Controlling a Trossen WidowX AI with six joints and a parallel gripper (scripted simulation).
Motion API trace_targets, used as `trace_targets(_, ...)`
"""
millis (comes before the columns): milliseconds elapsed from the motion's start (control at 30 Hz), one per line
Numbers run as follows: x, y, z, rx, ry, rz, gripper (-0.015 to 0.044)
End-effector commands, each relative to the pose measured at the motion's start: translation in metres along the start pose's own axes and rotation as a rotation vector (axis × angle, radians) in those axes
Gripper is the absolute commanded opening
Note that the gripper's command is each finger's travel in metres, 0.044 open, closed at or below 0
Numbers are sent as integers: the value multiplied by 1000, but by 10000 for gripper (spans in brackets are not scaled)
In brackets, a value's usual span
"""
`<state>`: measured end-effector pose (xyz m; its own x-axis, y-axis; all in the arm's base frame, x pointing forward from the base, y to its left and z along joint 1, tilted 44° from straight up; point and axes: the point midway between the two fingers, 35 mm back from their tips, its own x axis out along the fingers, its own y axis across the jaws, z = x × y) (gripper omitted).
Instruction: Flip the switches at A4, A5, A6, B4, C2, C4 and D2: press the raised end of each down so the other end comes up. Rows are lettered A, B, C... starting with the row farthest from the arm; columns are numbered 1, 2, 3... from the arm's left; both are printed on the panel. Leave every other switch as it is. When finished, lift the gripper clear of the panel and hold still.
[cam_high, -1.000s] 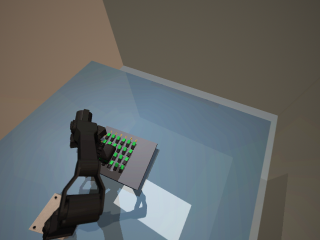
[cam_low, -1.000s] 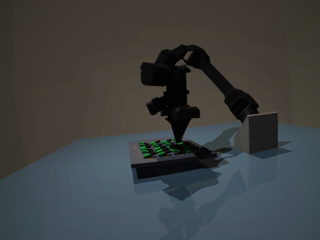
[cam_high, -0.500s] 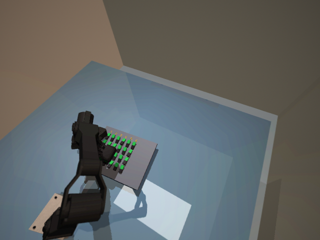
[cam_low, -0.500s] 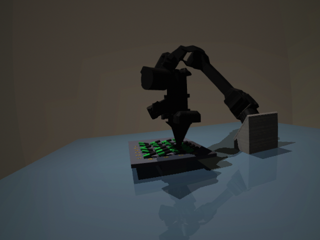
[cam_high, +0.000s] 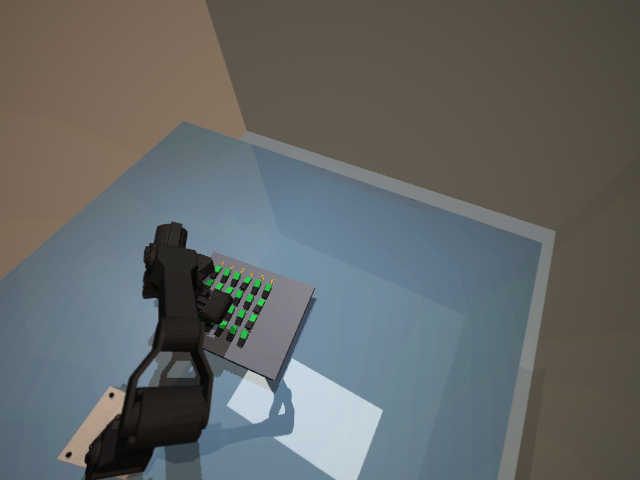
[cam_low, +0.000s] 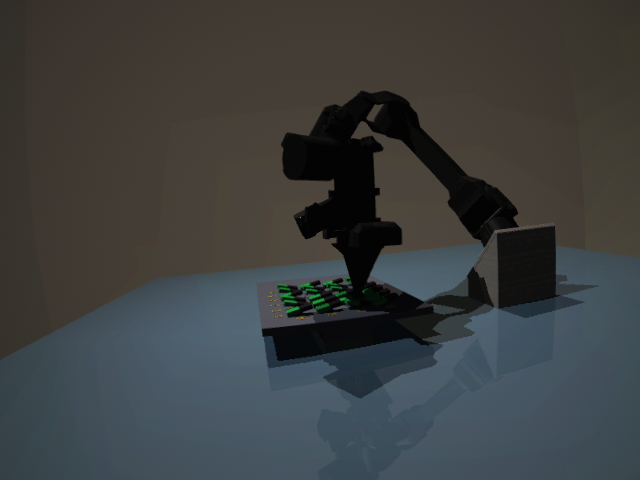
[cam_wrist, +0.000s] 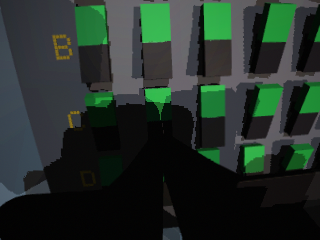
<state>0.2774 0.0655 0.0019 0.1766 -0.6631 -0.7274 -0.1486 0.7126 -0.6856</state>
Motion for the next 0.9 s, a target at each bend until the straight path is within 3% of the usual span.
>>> trace_targets(0,0,0,0,-3,-2,-4,0)
trace_targets(867,4,-1,0,-3,-2,-5,0)
